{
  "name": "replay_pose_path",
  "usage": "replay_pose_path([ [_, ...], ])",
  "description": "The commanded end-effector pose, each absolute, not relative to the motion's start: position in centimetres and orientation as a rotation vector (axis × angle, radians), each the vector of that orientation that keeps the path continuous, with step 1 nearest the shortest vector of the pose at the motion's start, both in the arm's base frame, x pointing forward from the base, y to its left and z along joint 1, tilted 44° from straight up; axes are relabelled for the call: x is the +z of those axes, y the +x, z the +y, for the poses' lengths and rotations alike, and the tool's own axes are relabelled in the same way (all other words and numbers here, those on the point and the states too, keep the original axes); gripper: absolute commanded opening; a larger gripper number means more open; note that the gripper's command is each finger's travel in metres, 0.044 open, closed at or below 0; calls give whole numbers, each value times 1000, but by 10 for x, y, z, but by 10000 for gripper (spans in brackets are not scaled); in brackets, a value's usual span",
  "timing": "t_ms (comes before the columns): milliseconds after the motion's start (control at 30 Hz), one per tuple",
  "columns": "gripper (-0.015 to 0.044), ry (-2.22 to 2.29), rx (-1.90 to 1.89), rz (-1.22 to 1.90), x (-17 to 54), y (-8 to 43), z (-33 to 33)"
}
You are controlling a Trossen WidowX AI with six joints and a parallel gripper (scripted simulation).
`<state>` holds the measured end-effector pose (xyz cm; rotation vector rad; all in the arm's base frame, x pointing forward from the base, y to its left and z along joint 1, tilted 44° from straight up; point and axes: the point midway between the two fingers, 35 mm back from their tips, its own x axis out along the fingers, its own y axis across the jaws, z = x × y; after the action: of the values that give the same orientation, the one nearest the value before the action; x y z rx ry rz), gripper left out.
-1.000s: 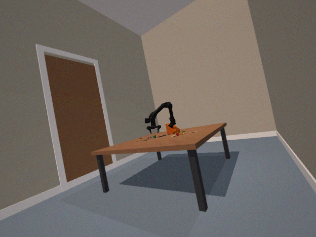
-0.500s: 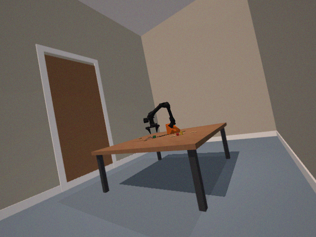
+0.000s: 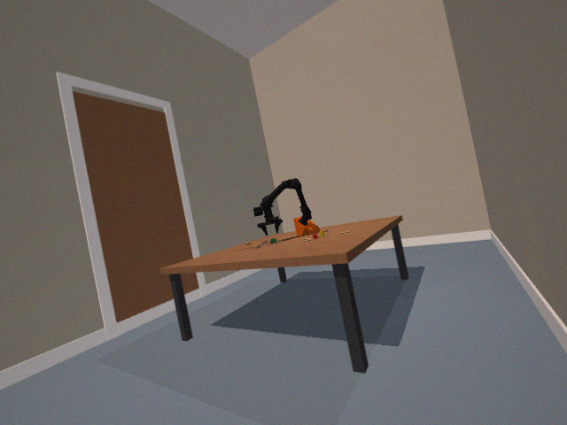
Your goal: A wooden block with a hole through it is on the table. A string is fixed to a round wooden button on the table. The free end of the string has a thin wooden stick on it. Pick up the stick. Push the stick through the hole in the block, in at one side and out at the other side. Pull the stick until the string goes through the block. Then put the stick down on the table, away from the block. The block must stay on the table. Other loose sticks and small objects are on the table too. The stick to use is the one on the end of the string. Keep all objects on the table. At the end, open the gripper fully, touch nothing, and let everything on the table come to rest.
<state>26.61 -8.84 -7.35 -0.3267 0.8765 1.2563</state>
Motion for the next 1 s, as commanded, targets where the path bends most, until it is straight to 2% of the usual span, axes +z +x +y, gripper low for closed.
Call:
replay_pose_path([
  [0,335,-326,1257,877,-74,266,-88],
  [133,235,-326,1257,877,-74,266,-88],
  [467,235,-327,1256,876,-74,266,-88],
  [767,0,-327,1256,877,-74,266,-88],
  [967,0,-327,1256,877,-74,266,-88],
])
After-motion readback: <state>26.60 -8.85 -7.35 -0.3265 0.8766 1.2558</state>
